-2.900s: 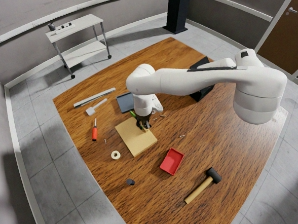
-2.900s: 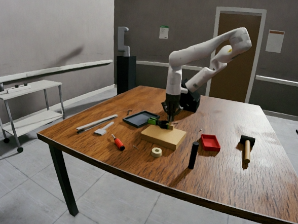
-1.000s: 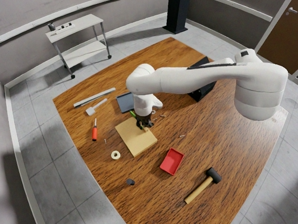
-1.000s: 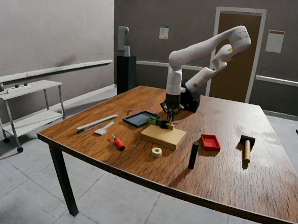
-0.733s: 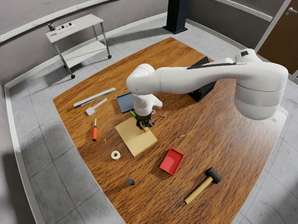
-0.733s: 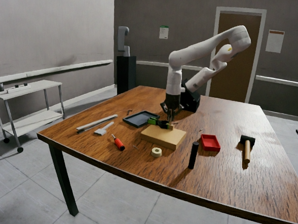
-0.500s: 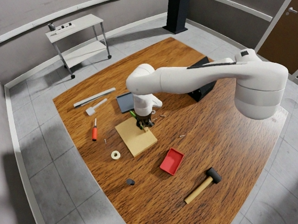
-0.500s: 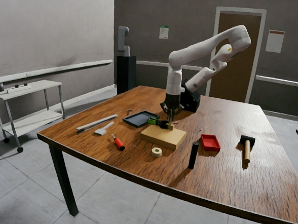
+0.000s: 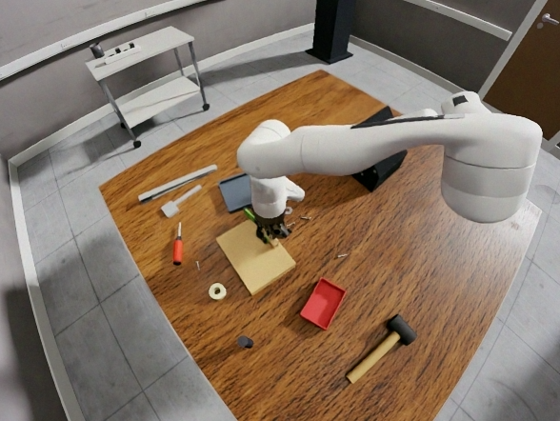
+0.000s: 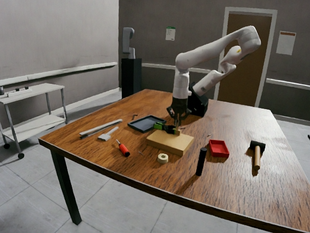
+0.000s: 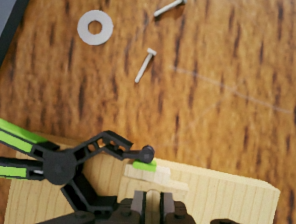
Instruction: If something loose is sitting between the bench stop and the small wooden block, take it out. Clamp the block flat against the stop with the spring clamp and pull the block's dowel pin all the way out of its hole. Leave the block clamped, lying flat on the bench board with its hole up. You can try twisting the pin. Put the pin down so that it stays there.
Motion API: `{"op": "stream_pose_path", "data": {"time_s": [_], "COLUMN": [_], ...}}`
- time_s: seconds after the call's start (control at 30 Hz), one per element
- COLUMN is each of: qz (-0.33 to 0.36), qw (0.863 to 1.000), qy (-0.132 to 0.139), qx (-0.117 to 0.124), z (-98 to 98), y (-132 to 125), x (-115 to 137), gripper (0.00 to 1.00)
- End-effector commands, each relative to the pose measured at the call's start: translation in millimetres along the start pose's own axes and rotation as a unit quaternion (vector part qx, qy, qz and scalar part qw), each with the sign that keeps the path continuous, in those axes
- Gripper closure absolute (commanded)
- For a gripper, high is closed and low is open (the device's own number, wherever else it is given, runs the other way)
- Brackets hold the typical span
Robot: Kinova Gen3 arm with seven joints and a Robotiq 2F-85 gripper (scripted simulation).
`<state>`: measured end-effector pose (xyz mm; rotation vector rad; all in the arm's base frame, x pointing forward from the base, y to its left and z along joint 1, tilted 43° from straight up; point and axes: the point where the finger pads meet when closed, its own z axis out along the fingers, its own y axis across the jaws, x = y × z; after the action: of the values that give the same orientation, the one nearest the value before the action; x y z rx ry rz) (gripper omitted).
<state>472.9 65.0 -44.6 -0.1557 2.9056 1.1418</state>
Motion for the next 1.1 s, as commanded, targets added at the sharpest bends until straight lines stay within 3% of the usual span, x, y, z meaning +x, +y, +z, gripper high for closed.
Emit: {"op": "stream_pose_path", "data": {"time_s": [0.0, 1.07], "qz": [-0.008, -0.072], "qw": [1.000, 0.997], "qy": [-0.001, -0.001], "qx": [0.000, 0.000], "z": [-1.0, -1.1], "y": [-0.3, -0.3], "x": [-0.5, -0.5], "gripper": [0.90, 0.90]}}
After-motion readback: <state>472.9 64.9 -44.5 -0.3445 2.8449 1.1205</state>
